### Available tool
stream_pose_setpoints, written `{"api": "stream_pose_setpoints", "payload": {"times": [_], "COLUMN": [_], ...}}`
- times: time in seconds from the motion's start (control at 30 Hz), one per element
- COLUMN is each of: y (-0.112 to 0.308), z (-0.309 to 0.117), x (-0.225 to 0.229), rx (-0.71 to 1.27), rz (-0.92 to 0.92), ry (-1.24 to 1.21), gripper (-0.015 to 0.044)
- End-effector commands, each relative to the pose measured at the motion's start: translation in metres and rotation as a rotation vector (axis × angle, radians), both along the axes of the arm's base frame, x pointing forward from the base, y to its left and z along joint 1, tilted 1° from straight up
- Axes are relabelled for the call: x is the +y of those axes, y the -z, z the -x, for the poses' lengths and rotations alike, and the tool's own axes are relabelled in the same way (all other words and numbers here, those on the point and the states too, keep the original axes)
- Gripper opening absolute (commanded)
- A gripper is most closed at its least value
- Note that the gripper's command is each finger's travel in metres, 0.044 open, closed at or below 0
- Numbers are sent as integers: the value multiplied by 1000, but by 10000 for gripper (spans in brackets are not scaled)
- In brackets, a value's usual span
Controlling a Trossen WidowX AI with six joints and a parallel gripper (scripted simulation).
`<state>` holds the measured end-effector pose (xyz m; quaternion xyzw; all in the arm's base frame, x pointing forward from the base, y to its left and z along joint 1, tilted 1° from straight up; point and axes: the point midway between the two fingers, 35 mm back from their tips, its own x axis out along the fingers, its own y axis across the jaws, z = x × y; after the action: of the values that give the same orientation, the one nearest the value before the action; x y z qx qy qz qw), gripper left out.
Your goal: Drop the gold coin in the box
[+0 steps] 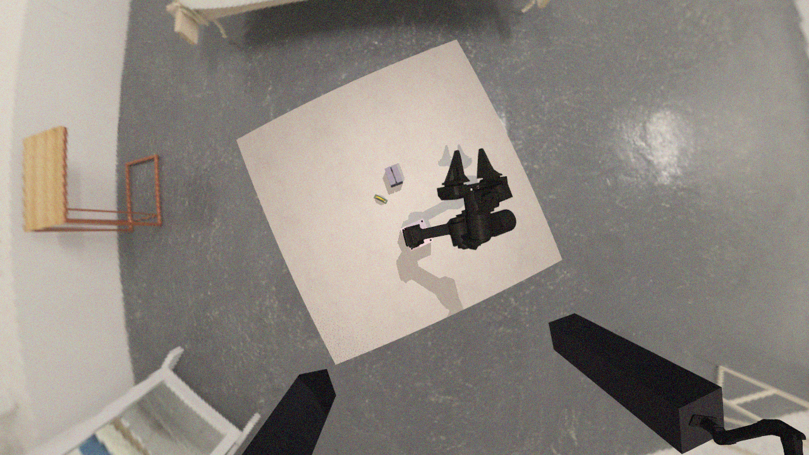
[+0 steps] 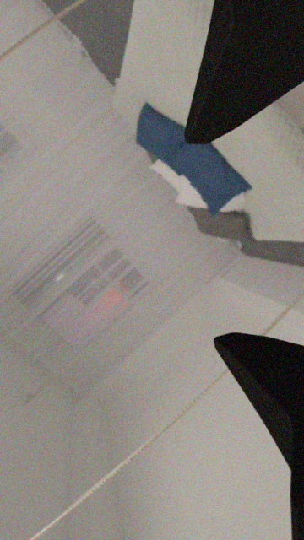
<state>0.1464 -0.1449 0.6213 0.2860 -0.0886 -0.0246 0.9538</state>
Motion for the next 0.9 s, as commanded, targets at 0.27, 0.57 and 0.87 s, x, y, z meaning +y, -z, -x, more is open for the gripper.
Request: {"api": "stream_pose_setpoints", "payload": {"times": [0.27,0.57,0.87], "y": [-31,-28,18], "z": [12,-1,-40], "x": [79,189,285], "rx": [-143,-267,-297], "rz": [297,679,1020], "ry": [140,178,106], "gripper": [164,161,161]}}
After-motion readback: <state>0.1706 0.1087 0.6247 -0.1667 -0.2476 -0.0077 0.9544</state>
